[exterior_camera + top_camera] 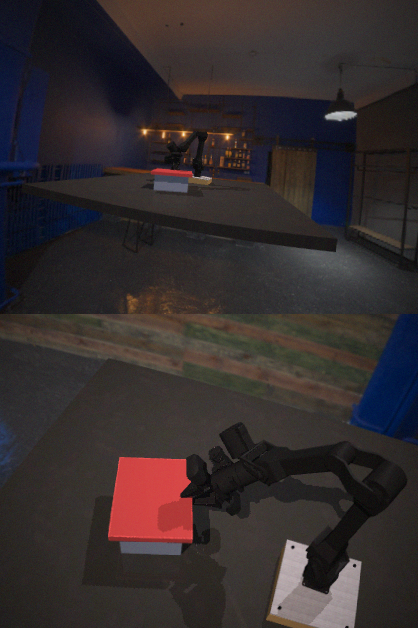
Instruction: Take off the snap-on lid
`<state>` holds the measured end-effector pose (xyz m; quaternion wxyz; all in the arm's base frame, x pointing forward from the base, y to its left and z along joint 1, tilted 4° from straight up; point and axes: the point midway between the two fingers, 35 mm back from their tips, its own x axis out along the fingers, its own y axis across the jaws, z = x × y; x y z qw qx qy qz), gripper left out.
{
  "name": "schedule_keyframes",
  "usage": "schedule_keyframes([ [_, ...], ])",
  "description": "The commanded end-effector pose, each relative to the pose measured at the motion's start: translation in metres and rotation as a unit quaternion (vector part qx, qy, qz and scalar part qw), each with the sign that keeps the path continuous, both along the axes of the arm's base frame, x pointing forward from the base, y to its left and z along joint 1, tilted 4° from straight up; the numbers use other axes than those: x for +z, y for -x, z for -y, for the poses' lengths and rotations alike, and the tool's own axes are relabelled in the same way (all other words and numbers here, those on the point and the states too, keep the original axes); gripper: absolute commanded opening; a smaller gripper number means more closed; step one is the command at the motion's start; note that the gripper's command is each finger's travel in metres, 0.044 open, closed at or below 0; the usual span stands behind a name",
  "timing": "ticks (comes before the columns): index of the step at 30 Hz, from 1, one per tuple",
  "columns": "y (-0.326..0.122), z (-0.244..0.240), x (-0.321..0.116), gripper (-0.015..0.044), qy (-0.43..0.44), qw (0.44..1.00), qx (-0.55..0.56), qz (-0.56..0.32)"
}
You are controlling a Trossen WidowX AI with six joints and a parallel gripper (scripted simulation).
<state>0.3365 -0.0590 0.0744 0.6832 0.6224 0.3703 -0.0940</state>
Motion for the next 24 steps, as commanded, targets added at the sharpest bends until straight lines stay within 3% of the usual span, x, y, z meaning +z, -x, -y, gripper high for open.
schedule_keyframes([
  [1,0.0003,0.0002,0.0041,0.0,0.0,1.0,0.0,0.004],
  [24,0.0009,0.0004,0.0087,0.0,0.0,1.0,0.0,0.004],
])
